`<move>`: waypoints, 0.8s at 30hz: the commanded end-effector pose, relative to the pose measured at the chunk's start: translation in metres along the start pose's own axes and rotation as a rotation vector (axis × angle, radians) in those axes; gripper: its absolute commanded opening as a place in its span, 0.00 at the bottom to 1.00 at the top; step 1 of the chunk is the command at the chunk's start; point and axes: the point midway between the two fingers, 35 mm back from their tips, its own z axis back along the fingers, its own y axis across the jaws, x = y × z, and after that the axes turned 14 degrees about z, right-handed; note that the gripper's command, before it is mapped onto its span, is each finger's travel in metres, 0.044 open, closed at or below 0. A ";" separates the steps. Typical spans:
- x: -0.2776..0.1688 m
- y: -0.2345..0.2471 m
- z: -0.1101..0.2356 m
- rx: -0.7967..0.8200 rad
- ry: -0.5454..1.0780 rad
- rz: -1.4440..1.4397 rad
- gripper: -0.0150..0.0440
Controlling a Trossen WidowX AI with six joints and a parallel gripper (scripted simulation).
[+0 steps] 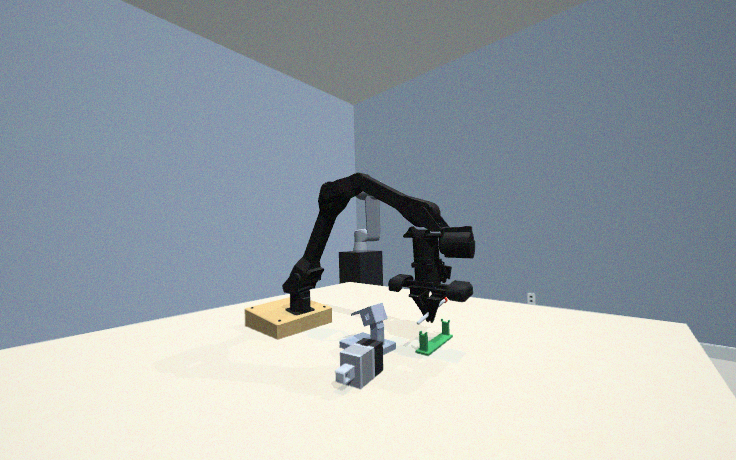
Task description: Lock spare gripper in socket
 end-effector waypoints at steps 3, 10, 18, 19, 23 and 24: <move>-0.002 0.000 -0.008 -0.001 -0.001 0.003 0.25; -0.004 0.000 -0.018 -0.006 0.001 0.003 0.25; -0.005 0.000 -0.030 -0.010 0.002 0.003 0.25; -0.006 0.000 -0.032 -0.011 0.002 0.003 0.25; -0.006 0.000 -0.038 -0.012 0.002 0.003 0.25; -0.007 0.000 -0.038 -0.012 0.002 0.003 0.25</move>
